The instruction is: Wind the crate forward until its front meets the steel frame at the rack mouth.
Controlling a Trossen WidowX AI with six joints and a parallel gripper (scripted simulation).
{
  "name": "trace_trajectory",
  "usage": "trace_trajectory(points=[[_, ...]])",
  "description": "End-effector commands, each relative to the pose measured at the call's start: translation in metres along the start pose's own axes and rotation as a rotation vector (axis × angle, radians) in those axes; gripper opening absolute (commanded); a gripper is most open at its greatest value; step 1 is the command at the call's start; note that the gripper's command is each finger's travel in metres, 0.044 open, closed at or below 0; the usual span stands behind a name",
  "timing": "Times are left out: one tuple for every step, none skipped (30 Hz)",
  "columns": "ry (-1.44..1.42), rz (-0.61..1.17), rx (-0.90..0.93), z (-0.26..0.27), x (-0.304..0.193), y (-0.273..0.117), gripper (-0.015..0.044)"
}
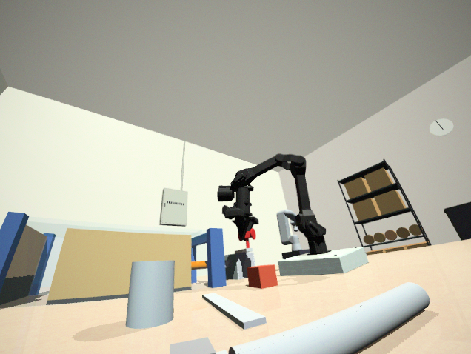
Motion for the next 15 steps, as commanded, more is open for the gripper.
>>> trace_trajectory(points=[[0.003, 0.068, -0.038, -0.011, -0.011, 0.012, 0.0], [0.003, 0.068, -0.039, -0.012, -0.012, 0.012, 0.0], [0.003, 0.068, -0.039, -0.013, -0.012, 0.012, 0.0], [0.003, 0.068, -0.039, -0.014, -0.012, 0.012, 0.0], [0.003, 0.068, -0.039, -0.015, -0.013, 0.012, 0.0], [0.003, 0.068, -0.039, -0.016, -0.013, 0.012, 0.0], [0.003, 0.068, -0.039, -0.017, -0.014, 0.012, 0.0], [0.003, 0.068, -0.039, -0.018, -0.014, 0.012, 0.0], [0.003, 0.068, -0.039, -0.019, -0.014, 0.012, 0.0], [0.003, 0.068, -0.039, -0.021, -0.015, 0.011, 0.0], [0.003, 0.068, -0.039, -0.022, -0.015, 0.011, 0.0], [0.003, 0.068, -0.04, -0.023, -0.015, 0.011, 0.0], [0.003, 0.068, -0.04, -0.024, -0.016, 0.011, 0.0], [0.003, 0.068, -0.04, -0.025, -0.016, 0.011, 0.0], [0.003, 0.068, -0.04, -0.026, -0.016, 0.011, 0.0]])
Point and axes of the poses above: the point midway between the two fingers, 35 mm back from their tips, its own y axis out along the fingers, its own z axis across the jaws, x = y × z, the point moved 8 cm from there along -y, back along the fingers, and after that the axes turned 9 degrees about y, right-handed, at the moved point
